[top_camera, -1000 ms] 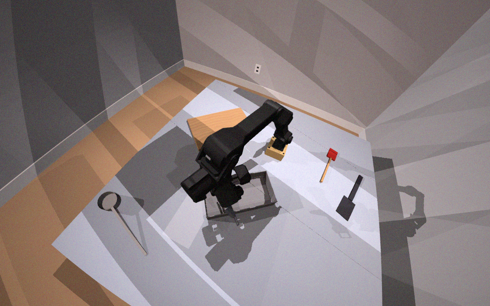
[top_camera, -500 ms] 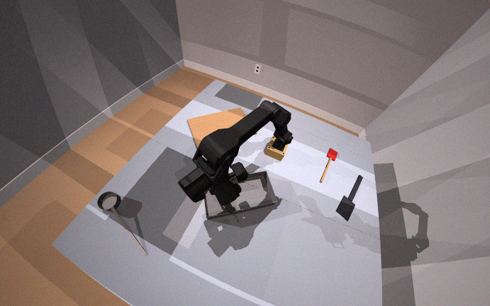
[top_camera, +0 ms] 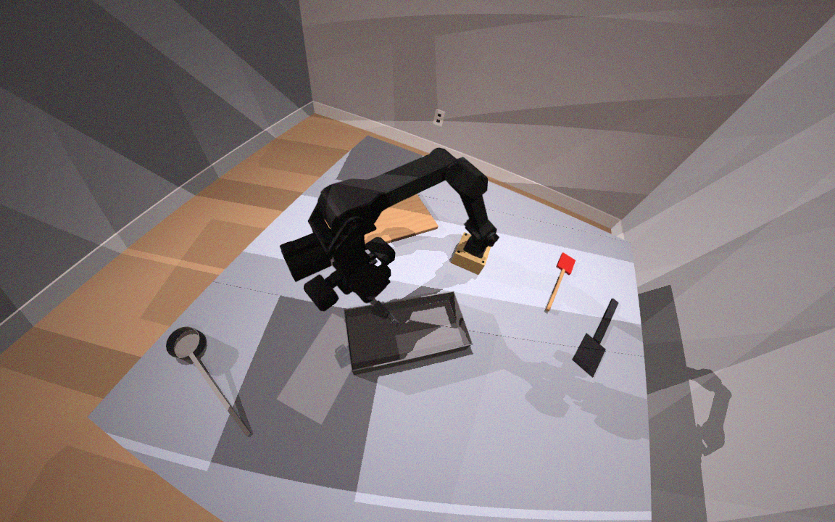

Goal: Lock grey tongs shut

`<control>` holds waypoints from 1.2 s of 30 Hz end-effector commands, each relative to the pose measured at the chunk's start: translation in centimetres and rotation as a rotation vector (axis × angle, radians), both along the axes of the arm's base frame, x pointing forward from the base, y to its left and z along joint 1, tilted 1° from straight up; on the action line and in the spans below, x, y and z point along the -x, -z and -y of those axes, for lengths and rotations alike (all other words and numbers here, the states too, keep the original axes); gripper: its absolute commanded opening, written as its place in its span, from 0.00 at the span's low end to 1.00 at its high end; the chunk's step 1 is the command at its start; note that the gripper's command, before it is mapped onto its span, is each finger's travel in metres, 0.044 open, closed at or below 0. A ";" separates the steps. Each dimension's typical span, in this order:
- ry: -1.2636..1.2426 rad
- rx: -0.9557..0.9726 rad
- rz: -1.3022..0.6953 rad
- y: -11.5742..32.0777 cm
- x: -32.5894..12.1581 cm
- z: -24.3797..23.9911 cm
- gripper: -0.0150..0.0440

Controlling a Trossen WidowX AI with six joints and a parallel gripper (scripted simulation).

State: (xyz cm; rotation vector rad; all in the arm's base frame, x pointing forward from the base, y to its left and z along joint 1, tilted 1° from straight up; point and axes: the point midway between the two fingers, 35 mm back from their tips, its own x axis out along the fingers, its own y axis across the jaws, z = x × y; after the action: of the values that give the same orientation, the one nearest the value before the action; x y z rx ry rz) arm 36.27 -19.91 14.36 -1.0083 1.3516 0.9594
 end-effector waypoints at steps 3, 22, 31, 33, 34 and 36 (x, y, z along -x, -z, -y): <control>-0.109 0.003 0.005 -0.4 2.1 2.4 0.00; -0.499 0.017 -0.012 -0.7 10.2 9.1 0.00; -0.564 0.019 -0.016 -0.7 11.8 10.1 0.00; -0.532 0.019 -0.015 -0.7 12.0 10.2 0.00; -0.506 0.019 -0.014 -0.7 12.1 10.2 0.00; -0.436 0.018 -0.011 -0.7 12.3 10.4 0.00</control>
State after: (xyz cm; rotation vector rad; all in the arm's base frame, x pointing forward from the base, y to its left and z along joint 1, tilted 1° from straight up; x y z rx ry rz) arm 24.30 -30.08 14.88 -1.3909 1.1357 1.3344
